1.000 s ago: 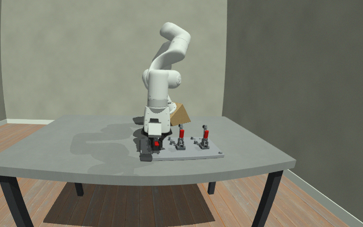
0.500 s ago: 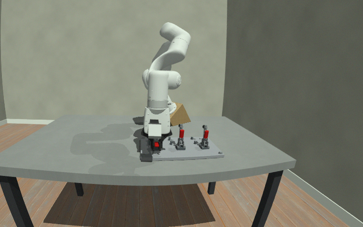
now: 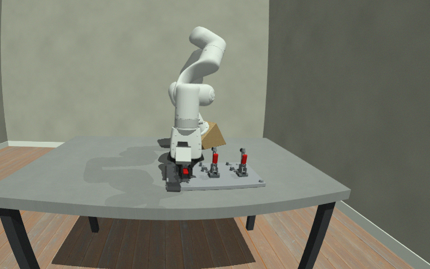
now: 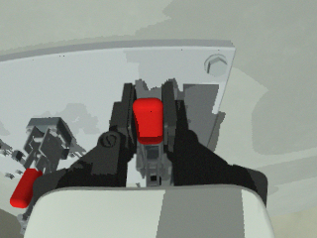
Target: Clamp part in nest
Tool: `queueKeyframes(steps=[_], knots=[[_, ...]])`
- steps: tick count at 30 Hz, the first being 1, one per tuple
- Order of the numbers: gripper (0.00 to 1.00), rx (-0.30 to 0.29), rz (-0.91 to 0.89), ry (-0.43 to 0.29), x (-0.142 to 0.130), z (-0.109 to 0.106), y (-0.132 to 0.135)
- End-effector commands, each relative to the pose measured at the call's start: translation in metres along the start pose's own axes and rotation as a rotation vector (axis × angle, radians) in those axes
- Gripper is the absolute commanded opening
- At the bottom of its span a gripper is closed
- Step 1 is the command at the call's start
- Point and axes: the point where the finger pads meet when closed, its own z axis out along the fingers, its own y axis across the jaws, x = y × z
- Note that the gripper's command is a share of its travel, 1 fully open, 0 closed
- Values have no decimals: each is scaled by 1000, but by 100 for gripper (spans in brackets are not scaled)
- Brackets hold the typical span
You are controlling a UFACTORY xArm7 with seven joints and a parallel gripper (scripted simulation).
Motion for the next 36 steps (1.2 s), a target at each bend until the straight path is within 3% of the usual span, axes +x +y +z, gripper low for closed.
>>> queueKeyframes(steps=[1,30,36], knots=[[47,0,0,3,1,-1,0],[47,0,0,3,1,-1,0],[47,0,0,3,1,-10,0]])
